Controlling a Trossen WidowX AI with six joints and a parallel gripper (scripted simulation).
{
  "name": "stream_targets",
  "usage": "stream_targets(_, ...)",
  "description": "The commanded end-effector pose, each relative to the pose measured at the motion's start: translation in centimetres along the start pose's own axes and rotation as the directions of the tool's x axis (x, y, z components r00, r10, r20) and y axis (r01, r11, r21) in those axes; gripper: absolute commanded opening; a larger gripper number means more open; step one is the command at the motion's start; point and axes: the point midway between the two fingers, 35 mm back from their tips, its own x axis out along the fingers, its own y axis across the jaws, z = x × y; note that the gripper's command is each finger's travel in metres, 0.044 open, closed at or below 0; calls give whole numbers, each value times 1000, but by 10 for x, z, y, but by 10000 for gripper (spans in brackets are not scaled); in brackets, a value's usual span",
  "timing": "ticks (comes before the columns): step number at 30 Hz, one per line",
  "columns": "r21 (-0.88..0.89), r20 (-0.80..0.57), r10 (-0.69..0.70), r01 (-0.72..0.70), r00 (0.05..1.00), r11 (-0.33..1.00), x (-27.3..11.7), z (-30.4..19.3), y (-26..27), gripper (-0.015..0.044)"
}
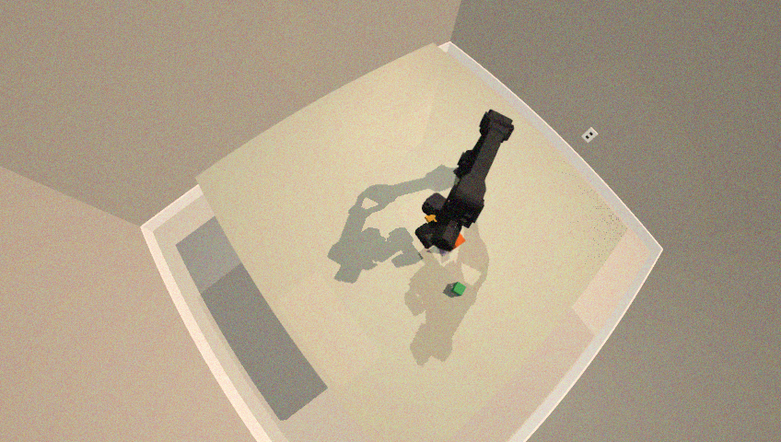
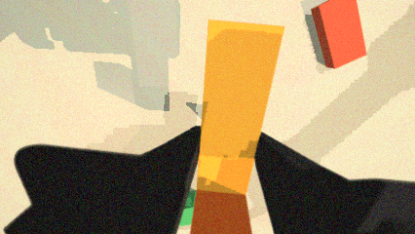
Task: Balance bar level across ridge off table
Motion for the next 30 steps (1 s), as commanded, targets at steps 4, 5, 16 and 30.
stream_targets(4,83,-11,11,-10,1000,997,-4,-14,-19,0)
stream_targets(5,86,-11,11,-10,1000,996,-4,-14,-20,0)
stream_targets(16,86,-11,11,-10,1000,996,10,-16,-20,0)
stream_targets(30,86,-11,11,-10,1000,996,33,-15,-20,0)
